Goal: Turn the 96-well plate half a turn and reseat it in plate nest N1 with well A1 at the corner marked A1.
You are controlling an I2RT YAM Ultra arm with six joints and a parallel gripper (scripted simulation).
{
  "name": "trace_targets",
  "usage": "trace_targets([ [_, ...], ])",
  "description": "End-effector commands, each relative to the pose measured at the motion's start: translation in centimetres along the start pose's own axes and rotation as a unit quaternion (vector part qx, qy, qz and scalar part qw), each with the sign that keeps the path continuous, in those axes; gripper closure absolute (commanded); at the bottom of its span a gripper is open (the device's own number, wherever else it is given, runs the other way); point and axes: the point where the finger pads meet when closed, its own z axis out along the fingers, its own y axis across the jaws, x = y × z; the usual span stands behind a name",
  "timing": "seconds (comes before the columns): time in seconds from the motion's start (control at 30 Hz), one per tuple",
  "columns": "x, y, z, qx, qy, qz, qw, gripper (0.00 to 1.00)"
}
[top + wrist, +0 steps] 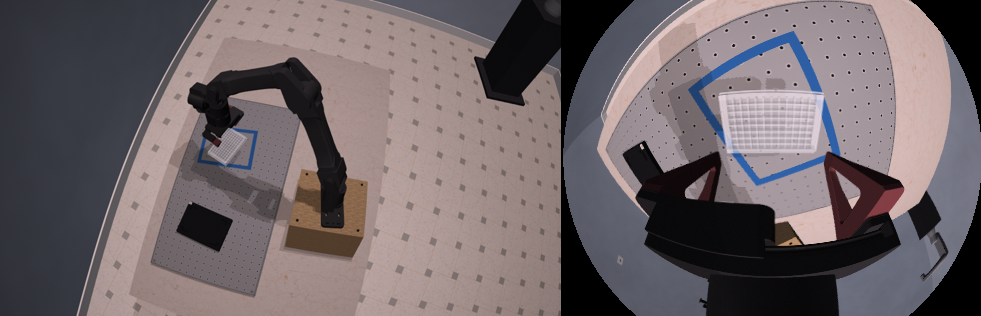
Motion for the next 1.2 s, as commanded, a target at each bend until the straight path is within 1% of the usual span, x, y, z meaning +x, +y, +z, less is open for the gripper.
trace_targets([
  [0.0,-0.96,0.42,-1.65,-0.006,-0.023,0.003,1.000,0.00],
  [0.43,-0.96,0.42,-1.65,-0.006,-0.023,0.003,1.000,0.00],
  [0.63,-0.93,0.40,-1.61,-0.007,-0.022,0.103,0.994,0.00],
  [0.8,-0.94,0.37,-1.61,-0.008,-0.021,0.185,0.982,0.00],
  [0.87,-0.94,0.37,-1.61,-0.008,-0.021,0.185,0.982,0.00],
  [1.0,-0.94,0.36,-1.61,-0.009,-0.021,0.250,0.968,0.00],
  [1.17,-0.94,0.36,-1.61,-0.011,-0.020,0.330,0.944,0.00],
])
